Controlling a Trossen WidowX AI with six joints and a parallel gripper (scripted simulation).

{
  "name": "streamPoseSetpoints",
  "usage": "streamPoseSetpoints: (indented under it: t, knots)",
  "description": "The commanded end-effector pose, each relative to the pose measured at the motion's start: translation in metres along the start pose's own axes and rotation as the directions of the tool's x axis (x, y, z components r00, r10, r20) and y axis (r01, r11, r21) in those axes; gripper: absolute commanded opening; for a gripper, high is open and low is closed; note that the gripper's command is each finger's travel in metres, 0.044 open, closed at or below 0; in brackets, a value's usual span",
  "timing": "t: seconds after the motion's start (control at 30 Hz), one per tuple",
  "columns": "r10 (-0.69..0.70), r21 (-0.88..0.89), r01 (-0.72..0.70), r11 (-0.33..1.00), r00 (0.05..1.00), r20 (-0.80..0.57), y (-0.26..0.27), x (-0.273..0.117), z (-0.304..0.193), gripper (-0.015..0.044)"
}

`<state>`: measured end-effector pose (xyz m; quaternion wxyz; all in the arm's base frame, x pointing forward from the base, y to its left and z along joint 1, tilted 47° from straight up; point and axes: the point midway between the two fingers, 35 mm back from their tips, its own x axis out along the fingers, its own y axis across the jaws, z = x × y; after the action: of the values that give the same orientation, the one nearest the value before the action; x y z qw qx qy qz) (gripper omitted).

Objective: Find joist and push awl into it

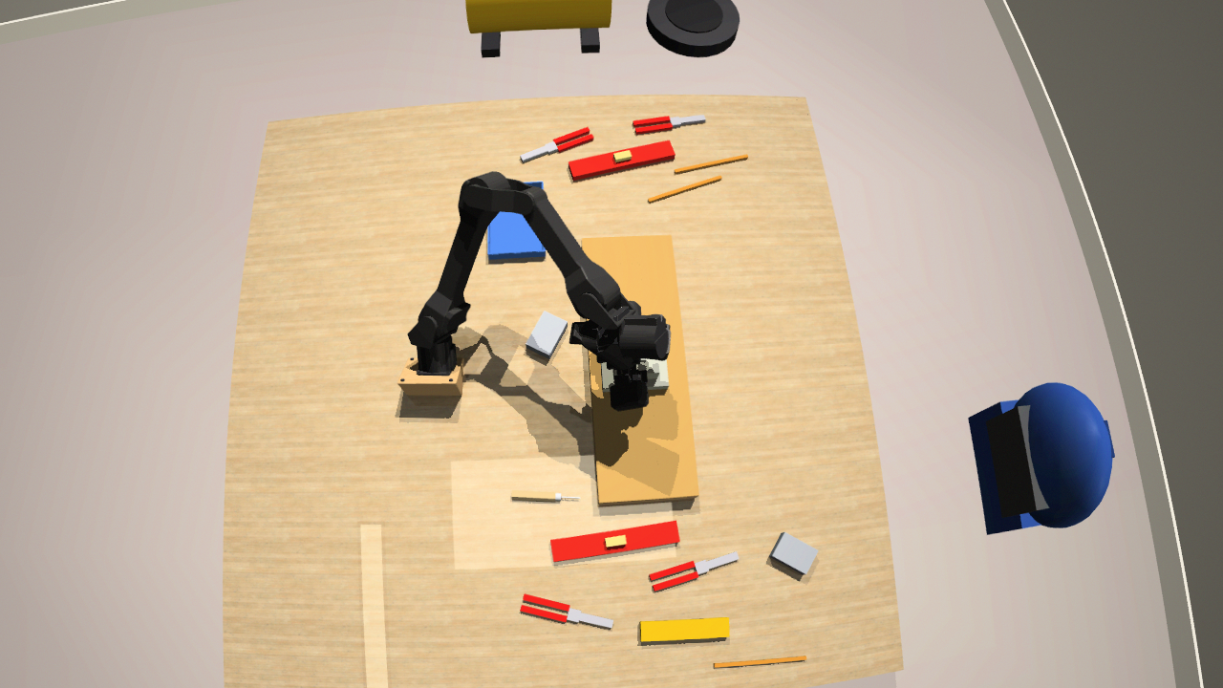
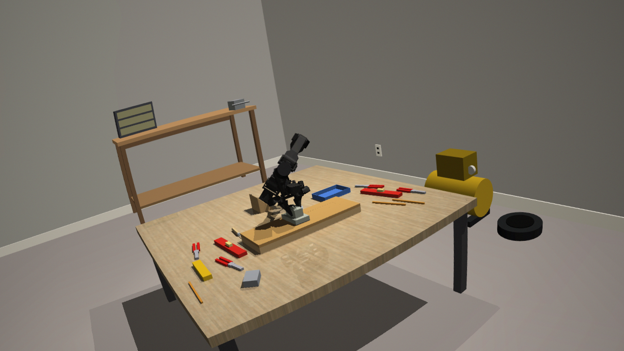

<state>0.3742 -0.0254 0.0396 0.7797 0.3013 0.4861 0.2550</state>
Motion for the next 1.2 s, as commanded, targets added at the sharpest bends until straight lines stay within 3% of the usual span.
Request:
streamPoseSetpoints:
  t: [0.0,1.17]
  knots:
    - [0.015,-0.003,-0.015,1.000,1.000,-0.001,0.012,0.001,-0.001,0.0000]
    - [0.016,-0.002,-0.016,1.000,1.000,-0.001,0.061,0.000,-0.001,0.0000]
